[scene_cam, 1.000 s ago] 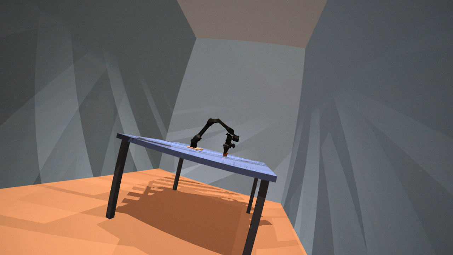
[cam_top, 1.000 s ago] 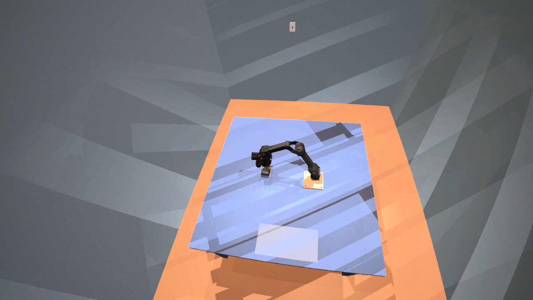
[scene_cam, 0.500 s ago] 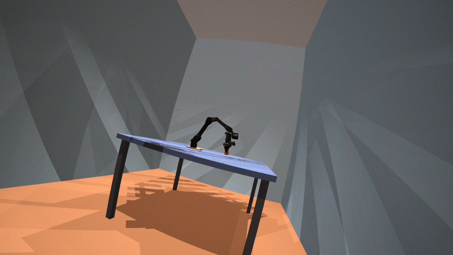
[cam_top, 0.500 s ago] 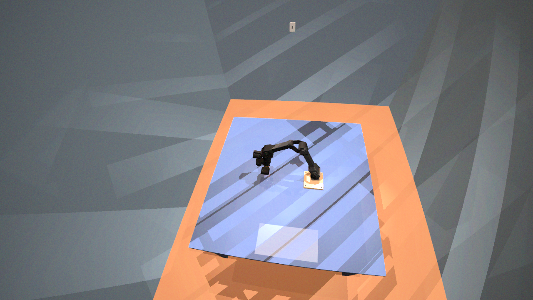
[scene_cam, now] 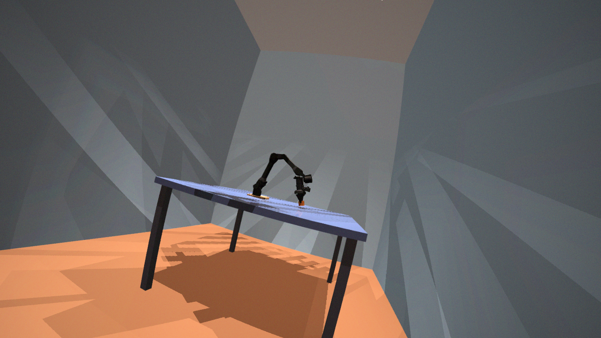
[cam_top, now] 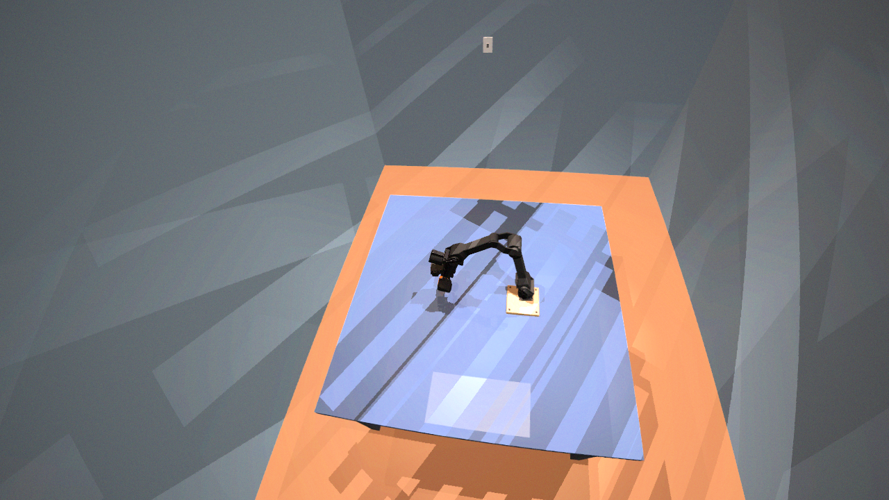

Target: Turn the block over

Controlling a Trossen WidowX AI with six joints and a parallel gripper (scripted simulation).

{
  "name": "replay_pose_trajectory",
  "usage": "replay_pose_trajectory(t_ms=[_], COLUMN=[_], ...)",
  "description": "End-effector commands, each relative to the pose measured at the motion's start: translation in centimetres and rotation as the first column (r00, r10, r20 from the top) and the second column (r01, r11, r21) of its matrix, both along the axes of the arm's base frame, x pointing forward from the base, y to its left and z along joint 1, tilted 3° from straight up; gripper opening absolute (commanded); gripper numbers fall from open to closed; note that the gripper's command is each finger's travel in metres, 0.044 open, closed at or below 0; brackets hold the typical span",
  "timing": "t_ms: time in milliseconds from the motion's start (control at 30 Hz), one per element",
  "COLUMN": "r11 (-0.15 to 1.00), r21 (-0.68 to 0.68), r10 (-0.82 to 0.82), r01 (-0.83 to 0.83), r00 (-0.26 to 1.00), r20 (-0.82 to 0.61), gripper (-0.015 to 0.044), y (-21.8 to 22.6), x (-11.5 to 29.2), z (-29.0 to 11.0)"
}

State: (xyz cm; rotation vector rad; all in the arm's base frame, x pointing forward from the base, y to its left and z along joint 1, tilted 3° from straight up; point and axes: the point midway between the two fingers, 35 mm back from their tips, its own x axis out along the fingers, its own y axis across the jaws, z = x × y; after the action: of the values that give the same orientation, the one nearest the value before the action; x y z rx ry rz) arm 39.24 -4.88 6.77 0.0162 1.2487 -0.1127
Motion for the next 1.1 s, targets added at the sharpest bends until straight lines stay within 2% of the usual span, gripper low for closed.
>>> replay_pose_trajectory(t_ms=[0, 367, 500, 1067], r11=[1.0, 1.0, 1.0, 0.999], r21=[0.0, -0.017, -0.019, -0.043], r10=[0.007, 0.016, 0.017, 0.034], r01=[-0.007, -0.013, -0.013, -0.016], r00=[0.999, 0.98, 0.977, 0.887], r20=[0.052, 0.201, 0.212, 0.46], gripper=[0.0, 0.0, 0.0, 0.0], y=[0.1, 0.1, 0.1, -0.1], x=[0.0, -0.6, -0.6, 0.6], z=[0.2, 0.2, 0.2, -2.6])
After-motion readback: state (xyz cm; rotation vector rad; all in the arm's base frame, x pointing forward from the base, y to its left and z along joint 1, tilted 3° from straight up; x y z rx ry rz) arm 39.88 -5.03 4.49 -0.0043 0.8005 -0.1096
